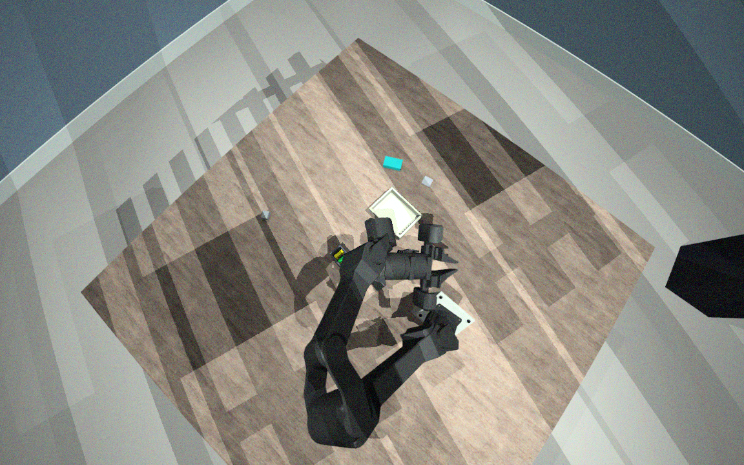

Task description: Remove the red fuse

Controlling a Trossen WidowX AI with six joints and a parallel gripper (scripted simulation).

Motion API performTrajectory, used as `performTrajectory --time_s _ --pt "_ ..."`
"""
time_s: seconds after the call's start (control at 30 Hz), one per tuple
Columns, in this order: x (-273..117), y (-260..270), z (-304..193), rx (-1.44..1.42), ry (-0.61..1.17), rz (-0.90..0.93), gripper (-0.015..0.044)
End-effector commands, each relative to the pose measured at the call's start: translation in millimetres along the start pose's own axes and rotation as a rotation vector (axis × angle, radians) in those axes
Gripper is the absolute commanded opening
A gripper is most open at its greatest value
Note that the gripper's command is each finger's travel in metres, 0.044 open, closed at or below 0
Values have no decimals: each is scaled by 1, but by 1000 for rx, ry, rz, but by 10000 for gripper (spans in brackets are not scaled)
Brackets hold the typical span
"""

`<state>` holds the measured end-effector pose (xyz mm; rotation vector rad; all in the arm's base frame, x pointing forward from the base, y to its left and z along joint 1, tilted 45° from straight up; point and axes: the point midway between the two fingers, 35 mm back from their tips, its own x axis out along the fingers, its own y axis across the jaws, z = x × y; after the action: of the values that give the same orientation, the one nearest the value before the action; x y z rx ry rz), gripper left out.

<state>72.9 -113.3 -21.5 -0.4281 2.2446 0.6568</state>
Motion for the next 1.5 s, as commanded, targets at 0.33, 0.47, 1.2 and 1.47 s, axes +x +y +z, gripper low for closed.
performTrajectory --time_s 0.33,0.47,1.2,1.47 --pt "-147 23 152 -782 -1103 -166 64" --pt "-167 35 157 -861 -1199 -205 64" --pt "-164 40 166 -861 -1199 -205 64" --pt "-161 43 172 -861 -1199 -205 64"
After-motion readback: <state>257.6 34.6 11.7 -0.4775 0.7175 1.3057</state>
